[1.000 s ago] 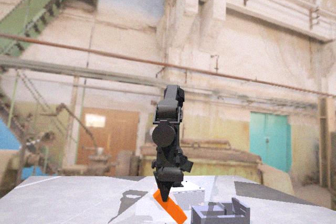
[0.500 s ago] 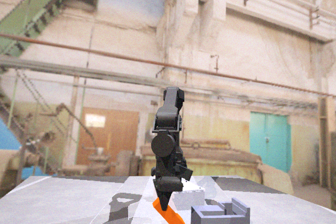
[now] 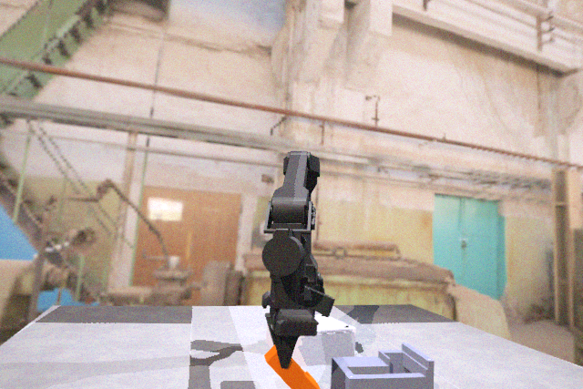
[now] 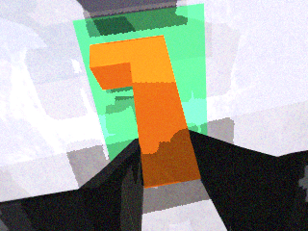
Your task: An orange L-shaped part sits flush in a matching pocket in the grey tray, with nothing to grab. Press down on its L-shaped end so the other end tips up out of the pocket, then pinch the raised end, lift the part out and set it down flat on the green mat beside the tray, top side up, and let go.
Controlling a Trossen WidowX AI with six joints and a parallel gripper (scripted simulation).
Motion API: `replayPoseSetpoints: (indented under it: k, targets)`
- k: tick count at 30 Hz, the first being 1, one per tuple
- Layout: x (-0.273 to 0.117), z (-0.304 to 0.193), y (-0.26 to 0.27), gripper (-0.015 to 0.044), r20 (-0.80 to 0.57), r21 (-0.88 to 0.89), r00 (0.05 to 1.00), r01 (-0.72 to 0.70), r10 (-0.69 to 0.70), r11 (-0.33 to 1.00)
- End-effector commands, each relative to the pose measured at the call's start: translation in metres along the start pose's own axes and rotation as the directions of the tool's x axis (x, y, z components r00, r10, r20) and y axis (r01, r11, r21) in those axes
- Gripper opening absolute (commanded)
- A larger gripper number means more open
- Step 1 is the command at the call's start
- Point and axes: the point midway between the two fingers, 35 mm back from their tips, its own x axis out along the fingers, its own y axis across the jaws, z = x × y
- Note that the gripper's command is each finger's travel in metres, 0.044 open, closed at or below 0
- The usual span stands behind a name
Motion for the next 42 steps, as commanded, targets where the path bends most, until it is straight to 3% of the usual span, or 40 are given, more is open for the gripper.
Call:
replayPoseSetpoints:
  k: [1,2,12,17,22,42]
  targets:
    - [0.001,0.0,0.0,0.0,-0.003,-0.003,1.0,-0.001,0.001,1.0]
    - [0.0,0.0,0.0,0.0,0.0,0.0,1.0,0.0,0.0,1.0]
    - [-0.002,0.0,0.0,0.0263,0.0,0.0,1.0,0.0,0.0,1.0]
    - [-0.045,-0.001,-0.004,0.0394,-0.001,-0.002,1.0,0.0,0.0,1.0]
    - [-0.09,0.0,0.0,0.04,-0.003,-0.003,1.0,-0.001,0.001,1.0]
    - [-0.086,-0.001,-0.003,0.04,-0.003,-0.006,1.0,0.01,-0.01,1.0]
